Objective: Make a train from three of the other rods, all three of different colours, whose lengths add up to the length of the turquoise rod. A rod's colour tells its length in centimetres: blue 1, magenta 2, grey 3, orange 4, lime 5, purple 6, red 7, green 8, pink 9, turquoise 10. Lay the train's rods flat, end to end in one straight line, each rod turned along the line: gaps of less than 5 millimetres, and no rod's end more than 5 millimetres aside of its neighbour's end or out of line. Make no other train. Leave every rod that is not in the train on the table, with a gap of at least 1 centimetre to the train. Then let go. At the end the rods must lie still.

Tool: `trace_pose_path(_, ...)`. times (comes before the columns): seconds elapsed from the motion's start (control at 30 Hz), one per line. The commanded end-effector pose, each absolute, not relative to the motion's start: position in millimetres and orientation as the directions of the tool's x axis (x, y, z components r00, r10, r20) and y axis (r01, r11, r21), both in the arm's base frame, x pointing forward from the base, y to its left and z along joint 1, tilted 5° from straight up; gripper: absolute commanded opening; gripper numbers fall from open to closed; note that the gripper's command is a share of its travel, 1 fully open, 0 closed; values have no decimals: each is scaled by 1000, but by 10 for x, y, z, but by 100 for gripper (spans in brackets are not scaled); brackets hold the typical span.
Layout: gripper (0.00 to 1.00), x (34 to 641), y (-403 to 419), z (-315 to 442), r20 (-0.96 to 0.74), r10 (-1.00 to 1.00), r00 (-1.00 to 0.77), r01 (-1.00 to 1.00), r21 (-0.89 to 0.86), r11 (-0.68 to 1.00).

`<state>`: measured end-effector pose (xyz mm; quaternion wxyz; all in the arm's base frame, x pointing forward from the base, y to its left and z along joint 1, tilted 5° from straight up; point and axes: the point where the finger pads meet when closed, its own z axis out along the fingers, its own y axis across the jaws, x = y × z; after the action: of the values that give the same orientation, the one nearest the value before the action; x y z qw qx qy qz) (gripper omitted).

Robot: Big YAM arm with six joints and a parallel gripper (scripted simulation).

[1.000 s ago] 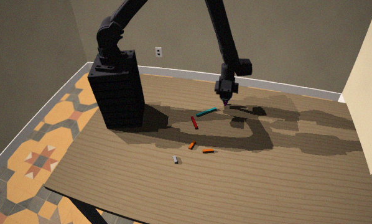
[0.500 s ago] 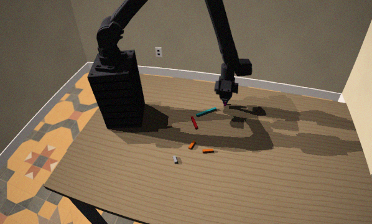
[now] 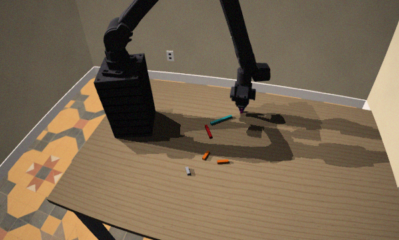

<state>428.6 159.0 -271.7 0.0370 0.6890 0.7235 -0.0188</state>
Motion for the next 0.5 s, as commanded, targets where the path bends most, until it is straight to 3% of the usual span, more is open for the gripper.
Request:
trace_pose_path(0.0,4,4335,1566,-2771,-80,996,-45,998,34,48)
trace_pose_path(0.47,4,4367,1578,-2765,-78,996,-44,998,38,47)
